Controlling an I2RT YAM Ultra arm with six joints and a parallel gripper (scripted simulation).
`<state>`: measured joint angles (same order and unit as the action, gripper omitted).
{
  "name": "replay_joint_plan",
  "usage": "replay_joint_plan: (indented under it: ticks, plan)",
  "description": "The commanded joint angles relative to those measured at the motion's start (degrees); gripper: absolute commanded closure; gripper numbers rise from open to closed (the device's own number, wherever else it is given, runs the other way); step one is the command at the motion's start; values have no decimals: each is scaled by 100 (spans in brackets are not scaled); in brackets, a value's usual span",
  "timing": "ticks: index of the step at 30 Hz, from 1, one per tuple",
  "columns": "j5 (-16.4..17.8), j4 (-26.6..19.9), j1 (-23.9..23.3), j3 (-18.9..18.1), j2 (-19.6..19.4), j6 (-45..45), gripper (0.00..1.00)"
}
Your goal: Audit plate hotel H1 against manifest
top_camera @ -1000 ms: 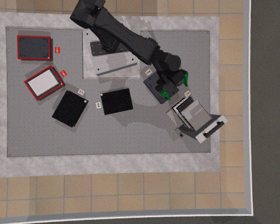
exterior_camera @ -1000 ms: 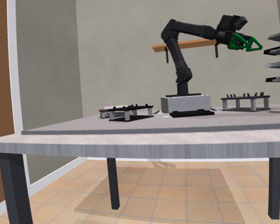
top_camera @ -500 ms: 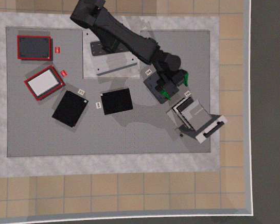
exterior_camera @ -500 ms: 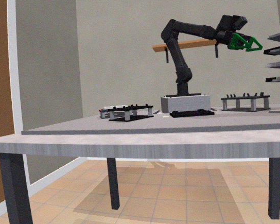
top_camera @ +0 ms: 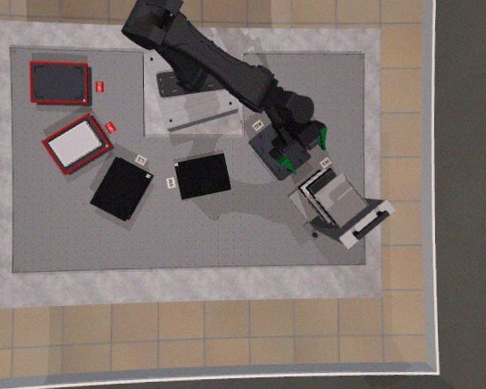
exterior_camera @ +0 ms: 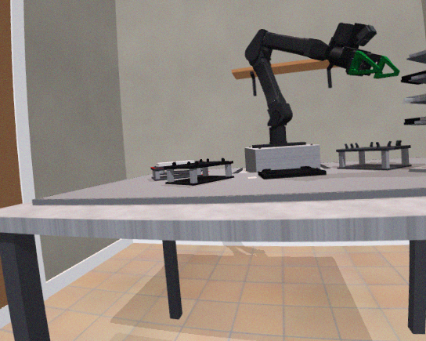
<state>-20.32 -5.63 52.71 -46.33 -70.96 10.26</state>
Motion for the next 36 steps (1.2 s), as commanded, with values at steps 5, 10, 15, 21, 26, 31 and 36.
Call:
replay_joint_plan:
  ticks: [5,10,15,21,26,31,36]
  plan:
    - [-27,48,27,19,93,6,0]
    - [-96,-33,107,140,279,48,0]
    - [-139,-86,157,210,391,75,0]
    - [-232,-202,264,343,617,133,0]
    - [-265,-244,302,386,693,154,0]
    - [-261,-76,297,521,661,152,0]
    - [-256,97,292,654,623,149,0]
